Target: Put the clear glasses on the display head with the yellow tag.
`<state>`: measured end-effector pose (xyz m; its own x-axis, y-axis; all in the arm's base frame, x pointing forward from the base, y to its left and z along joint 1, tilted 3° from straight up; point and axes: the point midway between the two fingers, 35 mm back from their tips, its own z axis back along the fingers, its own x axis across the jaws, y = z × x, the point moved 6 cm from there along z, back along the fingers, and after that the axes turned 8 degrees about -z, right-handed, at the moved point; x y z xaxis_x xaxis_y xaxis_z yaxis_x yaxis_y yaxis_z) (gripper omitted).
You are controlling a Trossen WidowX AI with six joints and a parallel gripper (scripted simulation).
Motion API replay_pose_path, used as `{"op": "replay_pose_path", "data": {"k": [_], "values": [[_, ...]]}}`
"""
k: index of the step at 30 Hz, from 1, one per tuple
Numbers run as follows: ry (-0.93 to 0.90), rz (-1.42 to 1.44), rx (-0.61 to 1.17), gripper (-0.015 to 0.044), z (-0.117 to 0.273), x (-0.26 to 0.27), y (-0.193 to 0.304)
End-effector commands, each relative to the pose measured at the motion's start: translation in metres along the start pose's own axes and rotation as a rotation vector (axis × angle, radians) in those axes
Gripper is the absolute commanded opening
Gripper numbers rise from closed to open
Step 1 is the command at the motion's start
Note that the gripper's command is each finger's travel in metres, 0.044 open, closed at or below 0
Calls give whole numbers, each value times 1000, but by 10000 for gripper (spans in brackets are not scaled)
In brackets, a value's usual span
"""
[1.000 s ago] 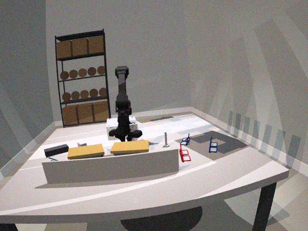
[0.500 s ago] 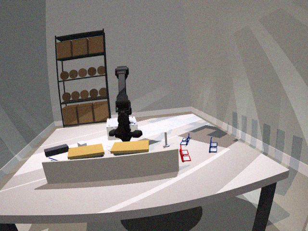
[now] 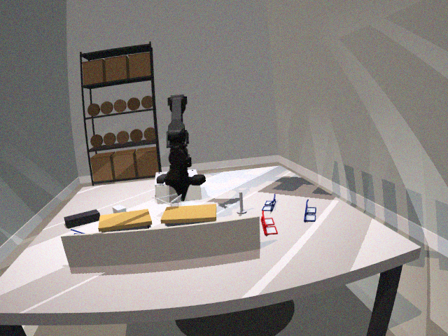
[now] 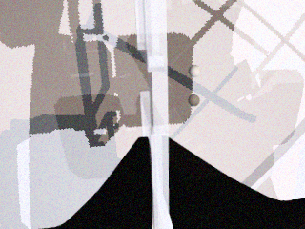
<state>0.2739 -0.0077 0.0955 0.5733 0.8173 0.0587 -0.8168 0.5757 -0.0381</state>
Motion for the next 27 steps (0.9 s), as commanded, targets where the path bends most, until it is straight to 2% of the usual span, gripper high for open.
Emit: {"op": "replay_pose_path", "data": {"k": [1,4,11,27], "values": [[-9,3,-6,0,27,0,0],[-9,3,-5,0,42,-3,2],[-9,-43,-5,0,45,2,3],[-12,-429,-1,0,49,55,8]]}}
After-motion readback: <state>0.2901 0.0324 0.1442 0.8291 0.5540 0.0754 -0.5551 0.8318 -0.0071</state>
